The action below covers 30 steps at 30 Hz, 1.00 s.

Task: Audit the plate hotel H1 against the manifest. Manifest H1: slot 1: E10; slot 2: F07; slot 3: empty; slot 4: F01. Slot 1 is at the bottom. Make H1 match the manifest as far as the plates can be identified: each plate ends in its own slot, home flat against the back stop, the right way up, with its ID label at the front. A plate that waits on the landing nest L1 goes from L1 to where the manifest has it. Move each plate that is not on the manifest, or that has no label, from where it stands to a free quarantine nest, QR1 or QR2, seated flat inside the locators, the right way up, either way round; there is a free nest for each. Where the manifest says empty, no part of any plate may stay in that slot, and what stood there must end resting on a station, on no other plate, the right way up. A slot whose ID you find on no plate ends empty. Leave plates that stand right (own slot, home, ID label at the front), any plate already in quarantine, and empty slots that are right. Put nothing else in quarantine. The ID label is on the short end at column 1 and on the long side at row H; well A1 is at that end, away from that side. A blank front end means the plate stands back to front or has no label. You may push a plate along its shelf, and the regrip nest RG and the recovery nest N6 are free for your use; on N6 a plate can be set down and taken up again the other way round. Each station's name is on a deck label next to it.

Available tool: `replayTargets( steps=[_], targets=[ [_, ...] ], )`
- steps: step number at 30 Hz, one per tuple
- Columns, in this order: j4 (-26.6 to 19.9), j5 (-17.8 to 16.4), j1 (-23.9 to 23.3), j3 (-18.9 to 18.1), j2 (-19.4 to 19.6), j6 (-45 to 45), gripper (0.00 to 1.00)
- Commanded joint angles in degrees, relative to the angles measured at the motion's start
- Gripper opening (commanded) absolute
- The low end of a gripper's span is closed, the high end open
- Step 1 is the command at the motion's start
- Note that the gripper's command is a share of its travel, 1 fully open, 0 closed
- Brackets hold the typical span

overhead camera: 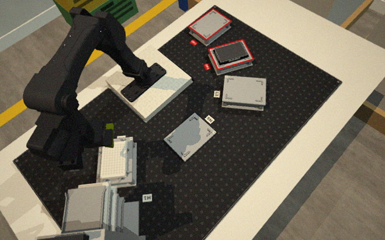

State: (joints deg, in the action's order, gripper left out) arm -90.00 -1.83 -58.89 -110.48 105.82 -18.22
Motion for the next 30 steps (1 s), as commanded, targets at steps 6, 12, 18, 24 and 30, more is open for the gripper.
replayTargets(
  steps=[6, 12, 18, 24, 30],
  targets=[
    [0.01, 0.00, -0.01, -0.33, -0.32, 0.00, 1.00],
    [0.01, 0.00, -0.01, -0.33, -0.32, 0.00, 1.00],
    [0.01, 0.00, -0.01, -0.33, -0.32, 0.00, 1.00],
    [0.01, 0.00, -0.01, -0.33, -0.32, 0.00, 1.00],
    [0.32, 0.74, 17.47, 4.36, -9.10, 17.57, 1.00]
  ],
)
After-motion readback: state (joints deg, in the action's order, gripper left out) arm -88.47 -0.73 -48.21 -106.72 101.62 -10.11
